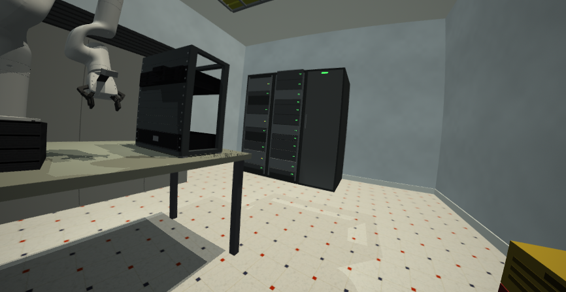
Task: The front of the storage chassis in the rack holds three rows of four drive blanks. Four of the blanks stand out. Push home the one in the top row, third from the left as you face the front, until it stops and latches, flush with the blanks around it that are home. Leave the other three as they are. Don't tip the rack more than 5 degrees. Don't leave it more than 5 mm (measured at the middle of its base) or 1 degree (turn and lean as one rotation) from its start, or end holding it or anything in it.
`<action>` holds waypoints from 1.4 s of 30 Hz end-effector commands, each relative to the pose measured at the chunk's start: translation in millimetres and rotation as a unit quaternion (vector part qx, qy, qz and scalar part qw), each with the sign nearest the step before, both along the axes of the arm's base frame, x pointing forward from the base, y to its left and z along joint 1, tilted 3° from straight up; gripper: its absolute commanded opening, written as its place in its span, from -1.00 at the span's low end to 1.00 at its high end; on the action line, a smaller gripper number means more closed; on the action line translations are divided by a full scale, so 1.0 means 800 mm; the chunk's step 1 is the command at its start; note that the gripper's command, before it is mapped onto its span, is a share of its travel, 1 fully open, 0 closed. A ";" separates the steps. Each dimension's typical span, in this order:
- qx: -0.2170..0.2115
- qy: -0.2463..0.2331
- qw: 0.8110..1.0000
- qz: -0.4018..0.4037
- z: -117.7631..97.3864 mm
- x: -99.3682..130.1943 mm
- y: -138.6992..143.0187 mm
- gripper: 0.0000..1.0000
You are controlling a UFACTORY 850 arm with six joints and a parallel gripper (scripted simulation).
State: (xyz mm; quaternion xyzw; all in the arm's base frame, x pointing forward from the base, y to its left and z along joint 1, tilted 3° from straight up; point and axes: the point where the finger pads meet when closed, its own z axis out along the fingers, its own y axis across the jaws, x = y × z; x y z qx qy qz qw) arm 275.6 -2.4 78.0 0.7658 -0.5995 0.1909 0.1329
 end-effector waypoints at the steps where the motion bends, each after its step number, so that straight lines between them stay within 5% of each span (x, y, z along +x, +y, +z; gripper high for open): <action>1: 0.025 0.007 0.999 -0.034 -0.008 -0.013 0.004 1.00; 18: 0.143 0.032 0.966 -0.211 -0.034 -0.066 0.042 1.00; 33: 0.254 0.047 0.885 -0.388 -0.040 -0.092 0.095 1.00; 35: 0.254 0.047 0.885 -0.388 -0.040 -0.092 0.095 1.00; 42: 0.298 0.050 0.835 -0.459 -0.036 -0.093 0.118 1.00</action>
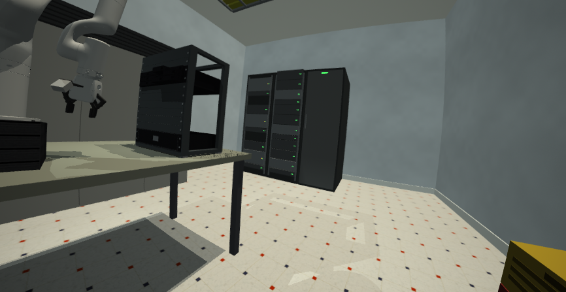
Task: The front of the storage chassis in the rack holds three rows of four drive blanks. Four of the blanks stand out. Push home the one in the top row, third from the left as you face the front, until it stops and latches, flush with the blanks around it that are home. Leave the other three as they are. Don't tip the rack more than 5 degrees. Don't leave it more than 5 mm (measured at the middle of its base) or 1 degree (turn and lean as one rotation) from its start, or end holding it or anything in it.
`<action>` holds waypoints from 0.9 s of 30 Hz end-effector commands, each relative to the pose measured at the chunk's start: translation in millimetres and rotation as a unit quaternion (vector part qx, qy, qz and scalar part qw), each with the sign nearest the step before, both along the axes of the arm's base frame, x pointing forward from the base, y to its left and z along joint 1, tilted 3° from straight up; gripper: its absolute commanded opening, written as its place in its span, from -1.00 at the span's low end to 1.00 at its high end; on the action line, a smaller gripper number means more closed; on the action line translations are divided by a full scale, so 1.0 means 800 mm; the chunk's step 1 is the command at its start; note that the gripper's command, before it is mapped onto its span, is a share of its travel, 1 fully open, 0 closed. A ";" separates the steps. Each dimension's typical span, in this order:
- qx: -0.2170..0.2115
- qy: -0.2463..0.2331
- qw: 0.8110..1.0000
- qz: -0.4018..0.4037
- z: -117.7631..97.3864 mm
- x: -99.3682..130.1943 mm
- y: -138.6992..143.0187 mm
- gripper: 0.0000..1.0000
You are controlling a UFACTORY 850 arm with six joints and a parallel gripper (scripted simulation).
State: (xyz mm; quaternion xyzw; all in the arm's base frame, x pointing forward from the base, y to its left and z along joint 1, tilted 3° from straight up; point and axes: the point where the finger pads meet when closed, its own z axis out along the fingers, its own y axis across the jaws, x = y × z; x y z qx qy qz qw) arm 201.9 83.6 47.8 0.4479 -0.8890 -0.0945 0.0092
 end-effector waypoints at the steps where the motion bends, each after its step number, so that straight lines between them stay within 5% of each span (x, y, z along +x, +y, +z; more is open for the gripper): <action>1: 0.034 0.007 0.998 -0.054 0.003 0.000 0.016 1.00; 10: 0.085 0.012 0.987 -0.138 0.010 0.007 0.037 1.00; 24: 0.195 0.015 0.930 -0.313 0.038 0.041 0.073 1.00; 27: 0.195 0.015 0.930 -0.313 0.038 0.041 0.073 1.00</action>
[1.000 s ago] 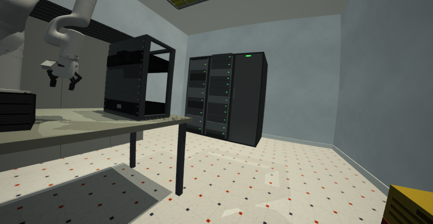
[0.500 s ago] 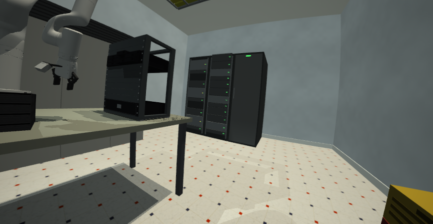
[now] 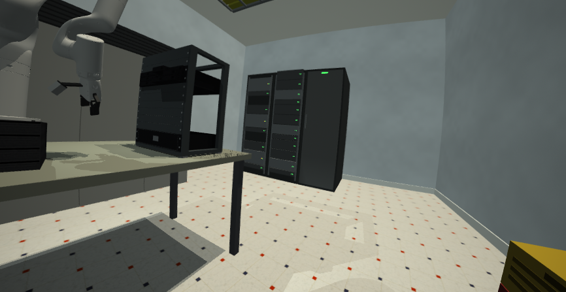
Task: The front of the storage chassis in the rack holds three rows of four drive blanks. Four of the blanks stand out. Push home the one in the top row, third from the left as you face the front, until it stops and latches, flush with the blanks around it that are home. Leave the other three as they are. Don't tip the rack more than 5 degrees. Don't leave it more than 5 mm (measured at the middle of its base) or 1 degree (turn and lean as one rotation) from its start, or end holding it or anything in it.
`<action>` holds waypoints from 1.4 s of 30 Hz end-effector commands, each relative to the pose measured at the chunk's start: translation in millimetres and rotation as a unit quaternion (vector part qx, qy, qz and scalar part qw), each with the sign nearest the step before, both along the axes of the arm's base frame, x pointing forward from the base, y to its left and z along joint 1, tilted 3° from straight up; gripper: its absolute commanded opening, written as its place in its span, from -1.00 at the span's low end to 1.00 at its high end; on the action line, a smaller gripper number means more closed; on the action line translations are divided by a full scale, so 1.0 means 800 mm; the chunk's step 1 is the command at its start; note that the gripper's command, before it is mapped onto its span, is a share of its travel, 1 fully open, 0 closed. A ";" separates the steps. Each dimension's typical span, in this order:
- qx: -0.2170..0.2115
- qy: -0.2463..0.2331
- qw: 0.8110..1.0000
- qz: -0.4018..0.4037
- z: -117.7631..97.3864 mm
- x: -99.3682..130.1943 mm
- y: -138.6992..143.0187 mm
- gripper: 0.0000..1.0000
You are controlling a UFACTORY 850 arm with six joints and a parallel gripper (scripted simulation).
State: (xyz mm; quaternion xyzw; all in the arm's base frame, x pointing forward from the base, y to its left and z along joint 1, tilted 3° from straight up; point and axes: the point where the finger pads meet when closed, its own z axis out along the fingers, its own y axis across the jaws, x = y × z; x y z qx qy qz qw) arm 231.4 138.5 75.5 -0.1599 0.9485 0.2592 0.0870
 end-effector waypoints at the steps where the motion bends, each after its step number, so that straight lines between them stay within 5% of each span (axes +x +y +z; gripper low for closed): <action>1: 0.024 0.000 0.999 -0.037 0.007 0.008 0.006 1.00; 17: 0.134 -0.009 0.970 -0.203 0.047 0.059 0.014 1.00; 34: 0.259 -0.035 0.891 -0.371 0.104 0.122 -0.012 1.00; 42: 0.320 -0.055 0.837 -0.441 0.136 0.149 -0.039 1.00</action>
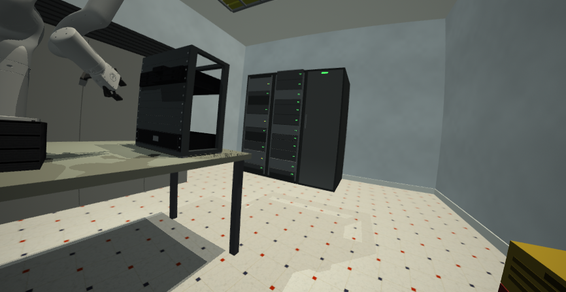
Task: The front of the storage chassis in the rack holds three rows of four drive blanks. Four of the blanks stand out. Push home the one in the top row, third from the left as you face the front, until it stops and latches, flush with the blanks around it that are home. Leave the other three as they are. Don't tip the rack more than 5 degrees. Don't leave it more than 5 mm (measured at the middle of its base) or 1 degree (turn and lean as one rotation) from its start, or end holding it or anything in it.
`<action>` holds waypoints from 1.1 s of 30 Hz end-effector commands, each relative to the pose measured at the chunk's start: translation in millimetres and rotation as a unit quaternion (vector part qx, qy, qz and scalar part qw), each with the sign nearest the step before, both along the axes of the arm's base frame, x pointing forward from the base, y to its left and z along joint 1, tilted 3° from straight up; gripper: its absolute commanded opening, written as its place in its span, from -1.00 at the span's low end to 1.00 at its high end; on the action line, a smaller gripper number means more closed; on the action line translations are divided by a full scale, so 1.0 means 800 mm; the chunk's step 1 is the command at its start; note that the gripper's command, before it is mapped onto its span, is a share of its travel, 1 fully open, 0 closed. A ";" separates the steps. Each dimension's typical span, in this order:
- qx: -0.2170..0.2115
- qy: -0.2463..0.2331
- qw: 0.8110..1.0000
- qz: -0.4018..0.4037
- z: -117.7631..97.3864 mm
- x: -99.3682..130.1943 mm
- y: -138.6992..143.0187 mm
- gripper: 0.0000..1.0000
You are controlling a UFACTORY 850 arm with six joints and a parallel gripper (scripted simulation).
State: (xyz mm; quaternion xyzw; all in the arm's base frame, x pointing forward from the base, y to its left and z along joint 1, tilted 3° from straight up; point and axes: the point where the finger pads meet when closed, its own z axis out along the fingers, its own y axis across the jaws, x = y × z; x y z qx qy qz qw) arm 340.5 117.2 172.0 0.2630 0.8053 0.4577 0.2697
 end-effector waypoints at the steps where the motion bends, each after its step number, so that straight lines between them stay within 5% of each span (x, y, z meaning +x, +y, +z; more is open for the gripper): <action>1: 0.037 -0.016 0.998 -0.050 0.020 0.015 -0.016 1.00; 33: 0.178 -0.105 0.951 -0.229 0.104 0.050 -0.110 1.00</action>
